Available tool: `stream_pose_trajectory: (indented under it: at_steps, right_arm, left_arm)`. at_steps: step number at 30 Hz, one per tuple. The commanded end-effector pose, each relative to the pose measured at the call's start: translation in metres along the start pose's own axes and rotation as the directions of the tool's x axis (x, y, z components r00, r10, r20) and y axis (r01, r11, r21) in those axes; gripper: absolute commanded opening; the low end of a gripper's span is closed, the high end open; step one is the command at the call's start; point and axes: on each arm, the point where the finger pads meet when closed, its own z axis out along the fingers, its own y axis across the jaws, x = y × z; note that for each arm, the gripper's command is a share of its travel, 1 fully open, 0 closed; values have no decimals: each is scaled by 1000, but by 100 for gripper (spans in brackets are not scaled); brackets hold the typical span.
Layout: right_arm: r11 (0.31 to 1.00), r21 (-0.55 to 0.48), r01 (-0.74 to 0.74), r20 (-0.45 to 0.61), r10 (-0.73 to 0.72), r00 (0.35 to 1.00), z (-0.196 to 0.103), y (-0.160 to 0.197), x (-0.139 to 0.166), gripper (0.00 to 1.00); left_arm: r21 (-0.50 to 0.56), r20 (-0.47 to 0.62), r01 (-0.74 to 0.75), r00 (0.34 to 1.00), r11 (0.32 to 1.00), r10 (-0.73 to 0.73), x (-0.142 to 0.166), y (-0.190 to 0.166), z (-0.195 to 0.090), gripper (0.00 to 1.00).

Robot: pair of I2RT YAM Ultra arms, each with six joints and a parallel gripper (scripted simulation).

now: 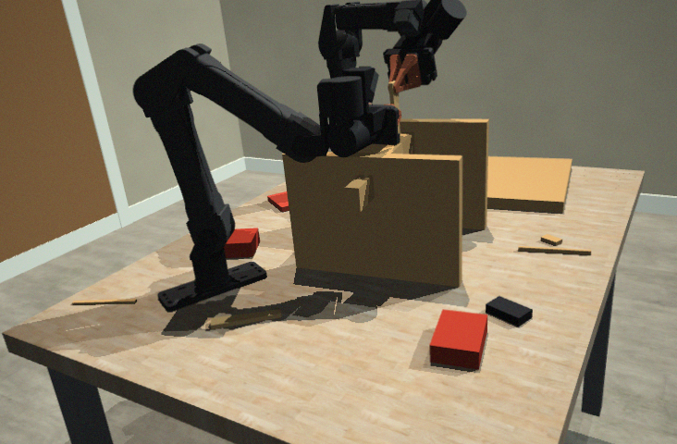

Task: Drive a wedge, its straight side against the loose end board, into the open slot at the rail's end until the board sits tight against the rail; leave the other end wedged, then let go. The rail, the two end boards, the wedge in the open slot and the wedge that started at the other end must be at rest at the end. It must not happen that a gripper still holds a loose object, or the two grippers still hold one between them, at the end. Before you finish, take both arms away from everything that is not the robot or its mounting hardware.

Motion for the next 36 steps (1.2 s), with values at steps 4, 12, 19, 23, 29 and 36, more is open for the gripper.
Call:
stream_pose_trajectory:
  at_steps: [4, 12, 19, 23, 29, 36]
  right_arm:
    - [1000, -2, 25, 9, -25, 1000, -16, 4, -8, 22]
    - [995, 0, 101, 38, -101, 994, -25, 3, -33, 22]
    - [1000, -2, 14, 2, -14, 1000, -38, 5, -5, 22]
    - [1000, -2, 12, 1, -12, 1000, -45, 6, -4, 22]
    - [1000, -2, 7, -1, -7, 1000, -51, 7, -2, 22]
    - [998, 2, 67, 16, -67, 998, -54, 2, -21, 22]
  left_arm:
    - [-10, 27, -51, 998, 999, 51, -17, -1, -6, 2]
    - [-10, 27, -51, 998, 999, 51, -17, -1, -6, 2]
    - [-10, 27, -51, 998, 999, 51, -17, -1, -6, 2]
    - [-10, 27, -51, 998, 999, 51, -17, -1, -6, 2]
    - [-10, 27, -51, 998, 999, 51, -17, -1, -6, 2]
    - [-10, 27, -51, 998, 999, 51, -17, -1, -6, 2]
